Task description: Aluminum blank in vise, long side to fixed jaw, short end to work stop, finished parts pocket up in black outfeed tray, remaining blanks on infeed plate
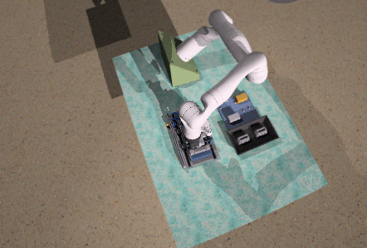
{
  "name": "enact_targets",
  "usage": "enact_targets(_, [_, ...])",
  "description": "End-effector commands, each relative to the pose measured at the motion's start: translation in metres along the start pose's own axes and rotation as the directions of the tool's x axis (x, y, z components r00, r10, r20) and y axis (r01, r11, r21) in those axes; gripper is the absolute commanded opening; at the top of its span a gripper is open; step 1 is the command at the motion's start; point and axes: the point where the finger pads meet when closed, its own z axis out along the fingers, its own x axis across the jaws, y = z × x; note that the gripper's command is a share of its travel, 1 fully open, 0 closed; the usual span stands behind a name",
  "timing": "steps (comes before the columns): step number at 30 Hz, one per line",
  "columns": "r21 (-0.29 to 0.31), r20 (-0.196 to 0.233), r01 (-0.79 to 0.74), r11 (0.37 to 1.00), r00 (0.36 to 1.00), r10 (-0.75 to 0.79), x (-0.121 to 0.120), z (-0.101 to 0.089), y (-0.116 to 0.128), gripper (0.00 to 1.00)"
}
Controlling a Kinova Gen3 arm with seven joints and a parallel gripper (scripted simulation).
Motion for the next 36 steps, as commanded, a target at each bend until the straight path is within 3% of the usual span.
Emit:
enact_targets(1, [-0.001, -0.006, 0.009, 1.000, 1.000, -0.009, 0.0021, -0.0002, -0.0013, 0.00])
enact_targets(36, [-0.002, -0.006, 0.010, 1.000, 1.000, -0.010, 0.0049, -0.0018, -0.0028, 0.00])
